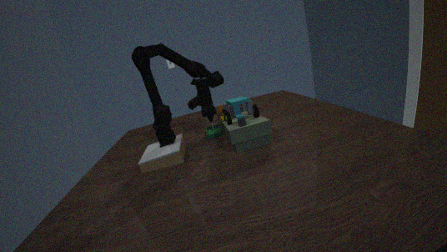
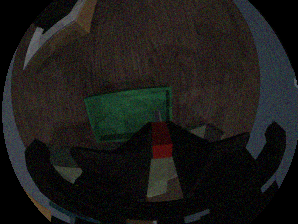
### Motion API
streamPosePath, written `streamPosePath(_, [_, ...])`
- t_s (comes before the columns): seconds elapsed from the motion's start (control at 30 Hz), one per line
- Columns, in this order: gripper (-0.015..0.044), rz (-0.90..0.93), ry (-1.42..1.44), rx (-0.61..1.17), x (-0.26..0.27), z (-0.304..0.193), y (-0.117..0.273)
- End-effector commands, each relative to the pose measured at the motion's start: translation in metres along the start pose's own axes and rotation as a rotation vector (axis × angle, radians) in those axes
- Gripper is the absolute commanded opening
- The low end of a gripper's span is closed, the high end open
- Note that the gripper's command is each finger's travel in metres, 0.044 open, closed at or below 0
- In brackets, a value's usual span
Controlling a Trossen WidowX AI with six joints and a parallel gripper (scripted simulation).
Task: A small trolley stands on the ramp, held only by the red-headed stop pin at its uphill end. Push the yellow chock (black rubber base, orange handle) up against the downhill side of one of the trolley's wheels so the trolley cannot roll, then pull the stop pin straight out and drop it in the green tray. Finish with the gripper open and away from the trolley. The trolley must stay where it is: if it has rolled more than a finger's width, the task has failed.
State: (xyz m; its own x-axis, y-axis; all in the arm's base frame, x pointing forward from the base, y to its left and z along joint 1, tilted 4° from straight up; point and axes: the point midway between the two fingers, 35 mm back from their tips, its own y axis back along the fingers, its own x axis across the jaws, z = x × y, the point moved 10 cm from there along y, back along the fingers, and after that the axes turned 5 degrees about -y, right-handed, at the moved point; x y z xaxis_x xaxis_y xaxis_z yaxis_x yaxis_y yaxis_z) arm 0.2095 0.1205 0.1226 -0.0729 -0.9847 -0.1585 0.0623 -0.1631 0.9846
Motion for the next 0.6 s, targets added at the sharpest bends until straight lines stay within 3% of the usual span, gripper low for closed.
streamPosePath(0.0, [0.0026, -0.006, -0.004, 0.001, -0.001, 0.000, -0.002])
streamPosePath(0.2, [0.0184, -0.006, -0.004, 0.001, 0.002, 0.000, -0.002])
streamPosePath(0.57, [0.0190, -0.005, -0.004, 0.001, 0.012, -0.001, -0.004])
